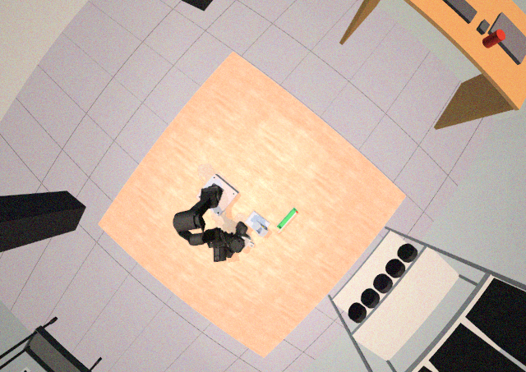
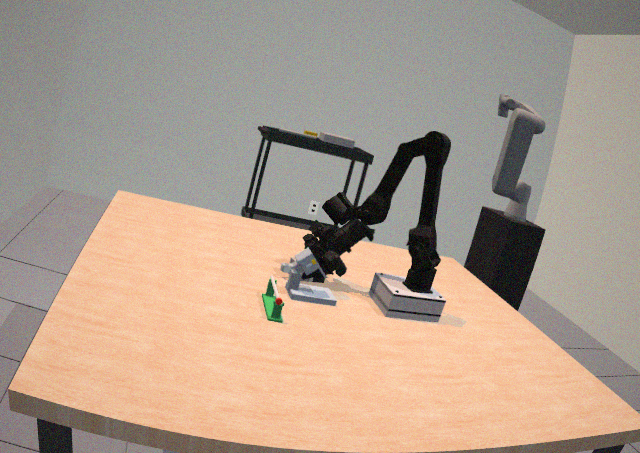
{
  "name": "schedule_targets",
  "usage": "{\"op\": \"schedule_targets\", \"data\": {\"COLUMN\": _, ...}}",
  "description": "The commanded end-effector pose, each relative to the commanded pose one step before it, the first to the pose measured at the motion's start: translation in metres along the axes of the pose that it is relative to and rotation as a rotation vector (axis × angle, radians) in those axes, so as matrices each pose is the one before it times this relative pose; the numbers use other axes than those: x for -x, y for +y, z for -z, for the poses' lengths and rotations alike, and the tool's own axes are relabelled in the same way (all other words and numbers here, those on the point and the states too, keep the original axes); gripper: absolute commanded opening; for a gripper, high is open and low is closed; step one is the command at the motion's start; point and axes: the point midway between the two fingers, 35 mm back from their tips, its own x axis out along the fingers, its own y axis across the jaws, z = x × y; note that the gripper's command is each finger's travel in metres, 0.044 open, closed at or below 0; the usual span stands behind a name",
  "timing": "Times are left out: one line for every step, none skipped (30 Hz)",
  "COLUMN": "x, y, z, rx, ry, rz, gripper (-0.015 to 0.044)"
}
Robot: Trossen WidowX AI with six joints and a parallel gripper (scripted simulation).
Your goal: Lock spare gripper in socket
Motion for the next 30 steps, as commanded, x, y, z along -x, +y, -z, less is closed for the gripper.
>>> {"op": "schedule_targets", "data": {"x": 0.00805, "y": -0.00675, "z": -0.01574, "rx": 0.0184, "ry": -0.0192, "rz": 0.01556, "gripper": 0.0}}
{"op": "schedule_targets", "data": {"x": 0.00175, "y": -0.00049, "z": -0.00231, "rx": 0.0001, "ry": -0.00006, "rz": 0.00005, "gripper": 0.0}}
{"op": "schedule_targets", "data": {"x": 0.00179, "y": -0.00045, "z": -0.00231, "rx": 0.0001, "ry": -0.00006, "rz": 0.00005, "gripper": 0.0}}
{"op": "schedule_targets", "data": {"x": 0.00184, "y": -0.00041, "z": -0.0023, "rx": 0.0, "ry": -0.00005, "rz": 0.00005, "gripper": 0.0}}
{"op": "schedule_targets", "data": {"x": 0.00188, "y": -0.00037, "z": -0.0023, "rx": 0.0, "ry": -0.00005, "rz": 0.00005, "gripper": 0.0}}
{"op": "schedule_targets", "data": {"x": 0.00192, "y": -0.00033, "z": -0.00229, "rx": 0.0, "ry": -0.00005, "rz": 0.00004, "gripper": 0.0}}
{"op": "schedule_targets", "data": {"x": 0.00197, "y": -0.00028, "z": -0.00229, "rx": 0.0, "ry": -0.00005, "rz": 0.00004, "gripper": 0.0}}
{"op": "schedule_targets", "data": {"x": 0.00201, "y": -0.00024, "z": -0.00228, "rx": 0.0, "ry": -0.00004, "rz": 0.00004, "gripper": 0.0}}
{"op": "schedule_targets", "data": {"x": 0.00205, "y": -0.0002, "z": -0.00227, "rx": 0.0, "ry": -0.00004, "rz": 0.00003, "gripper": 0.0}}
{"op": "schedule_targets", "data": {"x": 0.00209, "y": -0.00015, "z": -0.00226, "rx": 0.0, "ry": -0.00004, "rz": 0.00003, "gripper": 0.0}}
{"op": "schedule_targets", "data": {"x": 0.00213, "y": -0.00011, "z": -0.00225, "rx": 0.0, "ry": -0.00003, "rz": 0.00003, "gripper": 0.0}}
{"op": "schedule_targets", "data": {"x": 0.00217, "y": -0.00006, "z": -0.00224, "rx": 0.0, "ry": -0.00003, "rz": 0.00003, "gripper": 0.0}}
{"op": "schedule_targets", "data": {"x": 0.00221, "y": -0.00001, "z": -0.00223, "rx": 0.0, "ry": -0.00003, "rz": 0.00002, "gripper": 0.0}}
{"op": "schedule_targets", "data": {"x": 0.00225, "y": 0.00003, "z": -0.00221, "rx": 0.0, "ry": -0.00002, "rz": 0.00002, "gripper": 0.0}}
{"op": "schedule_targets", "data": {"x": 0.00229, "y": 0.00008, "z": -0.0022, "rx": 0.0, "ry": -0.00002, "rz": 0.00002, "gripper": 0.0}}
{"op": "schedule_targets", "data": {"x": 0.00233, "y": 0.00013, "z": -0.00218, "rx": 0.0, "ry": -0.00001, "rz": 0.00001, "gripper": 0.0}}
{"op": "schedule_targets", "data": {"x": 0.00236, "y": 0.00018, "z": -0.00217, "rx": 0.0, "ry": -0.00001, "rz": 0.00001, "gripper": 0.0}}
{"op": "schedule_targets", "data": {"x": 0.0024, "y": 0.00022, "z": -0.00215, "rx": 0.0, "ry": -0.00001, "rz": 0.00001, "gripper": 0.0}}
{"op": "schedule_targets", "data": {"x": 0.00244, "y": 0.00027, "z": -0.00213, "rx": 0.0, "ry": 0.0, "rz": 0.0, "gripper": 0.0}}
{"op": "schedule_targets", "data": {"x": 0.00247, "y": 0.00032, "z": -0.00211, "rx": 0.0, "ry": 0.0, "rz": 0.0, "gripper": 0.0}}
{"op": "schedule_targets", "data": {"x": 0.00251, "y": 0.00037, "z": -0.00209, "rx": 0.0, "ry": 0.0, "rz": 0.0, "gripper": 0.0}}
{"op": "schedule_targets", "data": {"x": 0.00254, "y": 0.00042, "z": -0.00207, "rx": 0.0, "ry": 0.00001, "rz": -0.00001, "gripper": 0.0}}
{"op": "schedule_targets", "data": {"x": 0.00257, "y": 0.00047, "z": -0.00204, "rx": 0.0, "ry": 0.00001, "rz": -0.00001, "gripper": 0.0}}
{"op": "schedule_targets", "data": {"x": 0.00261, "y": 0.00052, "z": -0.00202, "rx": 0.0, "ry": 0.00001, "rz": -0.00001, "gripper": 0.0}}
{"op": "schedule_targets", "data": {"x": 0.00264, "y": 0.00057, "z": -0.00199, "rx": 0.0, "ry": 0.00002, "rz": -0.00002, "gripper": 0.0}}
{"op": "schedule_targets", "data": {"x": 0.00267, "y": 0.00062, "z": -0.00197, "rx": 0.0, "ry": 0.00002, "rz": -0.00002, "gripper": 0.0}}
{"op": "schedule_targets", "data": {"x": 0.0027, "y": 0.00067, "z": -0.00194, "rx": 0.0, "ry": 0.00003, "rz": -0.00002, "gripper": 0.0}}
{"op": "schedule_targets", "data": {"x": 0.00273, "y": 0.00073, "z": -0.00191, "rx": 0.0, "ry": 0.00003, "rz": -0.00003, "gripper": 0.0}}
{"op": "schedule_targets", "data": {"x": 0.00276, "y": 0.00078, "z": -0.00188, "rx": 0.0, "ry": 0.00003, "rz": -0.00003, "gripper": 0.0}}
{"op": "schedule_targets", "data": {"x": 0.00279, "y": 0.00083, "z": -0.00185, "rx": 0.0, "ry": 0.00004, "rz": -0.00003, "gripper": 0.0}}
